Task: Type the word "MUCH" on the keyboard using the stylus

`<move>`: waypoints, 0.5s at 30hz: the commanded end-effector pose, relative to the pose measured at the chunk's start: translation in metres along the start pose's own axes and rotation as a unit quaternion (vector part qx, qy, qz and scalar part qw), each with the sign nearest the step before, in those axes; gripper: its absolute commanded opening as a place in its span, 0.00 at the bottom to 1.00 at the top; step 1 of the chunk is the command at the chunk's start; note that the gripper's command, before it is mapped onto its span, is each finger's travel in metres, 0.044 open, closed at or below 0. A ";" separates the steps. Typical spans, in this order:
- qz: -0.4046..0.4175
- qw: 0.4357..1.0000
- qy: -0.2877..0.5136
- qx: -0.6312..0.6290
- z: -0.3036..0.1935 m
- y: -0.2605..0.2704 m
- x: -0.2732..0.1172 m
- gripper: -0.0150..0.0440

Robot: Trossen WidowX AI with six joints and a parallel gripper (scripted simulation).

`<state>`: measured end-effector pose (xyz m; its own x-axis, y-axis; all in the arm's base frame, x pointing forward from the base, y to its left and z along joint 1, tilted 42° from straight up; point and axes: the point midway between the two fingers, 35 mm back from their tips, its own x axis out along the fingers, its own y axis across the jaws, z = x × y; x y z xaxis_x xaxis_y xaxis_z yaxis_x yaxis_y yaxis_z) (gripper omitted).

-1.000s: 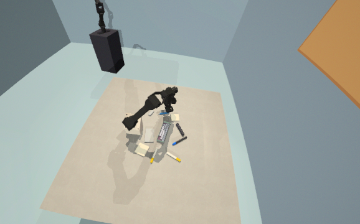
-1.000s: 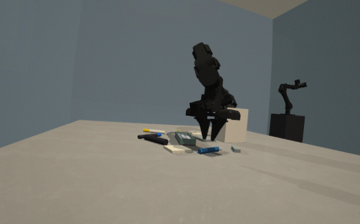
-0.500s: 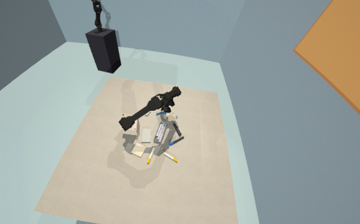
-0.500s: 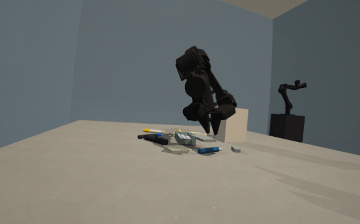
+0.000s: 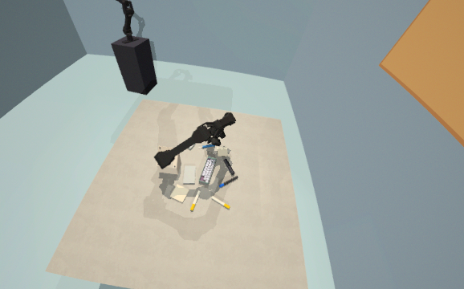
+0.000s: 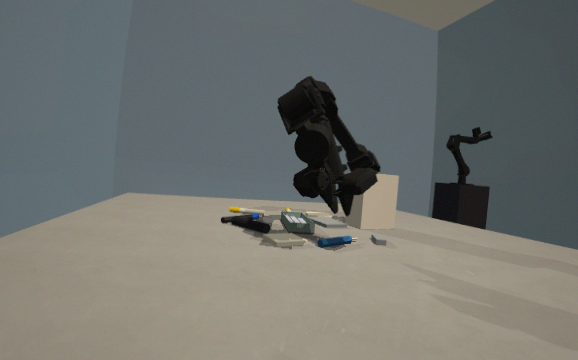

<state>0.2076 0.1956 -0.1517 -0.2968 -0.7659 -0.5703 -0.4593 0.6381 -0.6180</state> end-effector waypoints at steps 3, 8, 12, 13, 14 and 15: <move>-0.001 1.000 0.007 0.001 0.000 0.001 0.006 0.51; -0.001 1.000 0.007 0.001 0.001 0.001 0.008 0.51; -0.001 1.000 0.007 0.001 0.002 0.001 0.009 0.51; -0.001 1.000 0.007 0.001 0.002 0.001 0.009 0.51; -0.001 1.000 0.007 0.001 0.002 0.001 0.010 0.51; -0.001 1.000 0.007 0.001 0.003 0.001 0.010 0.51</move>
<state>0.2072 0.1916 -0.1560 -0.3049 -0.7662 -0.5656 -0.4567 0.6388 -0.6192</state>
